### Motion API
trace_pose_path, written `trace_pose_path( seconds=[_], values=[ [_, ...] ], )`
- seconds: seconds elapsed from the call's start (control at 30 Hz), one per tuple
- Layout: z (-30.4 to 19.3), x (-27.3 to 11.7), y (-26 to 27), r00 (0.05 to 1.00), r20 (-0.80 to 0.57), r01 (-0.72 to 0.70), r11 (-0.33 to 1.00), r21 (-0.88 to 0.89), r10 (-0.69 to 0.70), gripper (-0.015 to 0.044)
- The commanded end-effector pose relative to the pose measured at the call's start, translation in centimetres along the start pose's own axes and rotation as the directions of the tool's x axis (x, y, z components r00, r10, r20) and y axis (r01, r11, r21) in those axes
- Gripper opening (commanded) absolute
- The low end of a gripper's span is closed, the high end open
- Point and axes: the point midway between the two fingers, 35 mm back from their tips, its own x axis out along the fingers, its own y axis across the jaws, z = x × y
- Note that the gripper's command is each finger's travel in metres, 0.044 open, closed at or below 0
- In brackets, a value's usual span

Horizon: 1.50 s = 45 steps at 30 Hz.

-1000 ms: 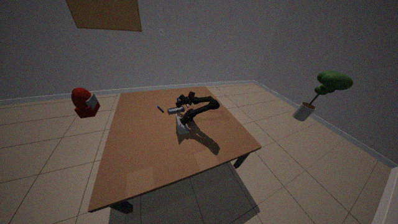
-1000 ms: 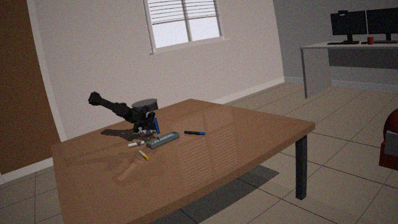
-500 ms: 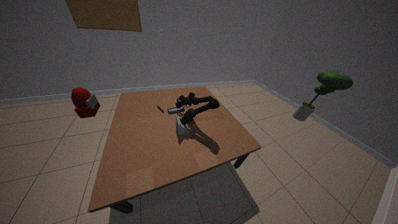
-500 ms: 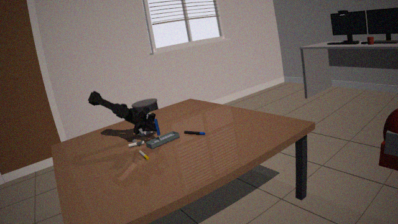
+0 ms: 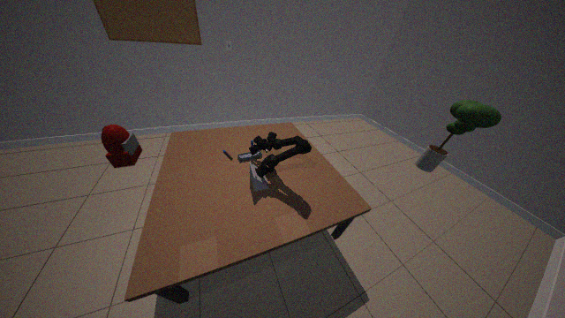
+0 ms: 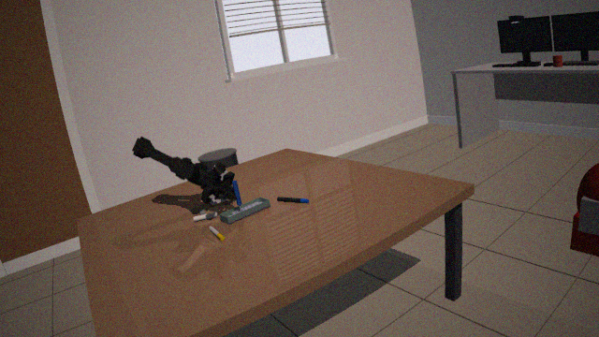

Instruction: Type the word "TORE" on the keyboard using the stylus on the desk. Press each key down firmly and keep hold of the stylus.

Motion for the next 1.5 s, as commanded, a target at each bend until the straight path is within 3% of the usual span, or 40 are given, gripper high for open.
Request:
trace_pose_path(
  seconds=[0.0,1.07,1.47],
  values=[
    [-0.2,0.1,0.1,1.000,0.002,-0.004,1.000,-0.005,0.004,0.0081],
    [-0.9,0.5,0.1,1.000,0.002,-0.003,1.000,-0.005,0.003,0.0081],
    [2.1,-1.2,0.1,1.000,0.003,-0.005,1.000,-0.004,0.005,0.0081]
  ],
)
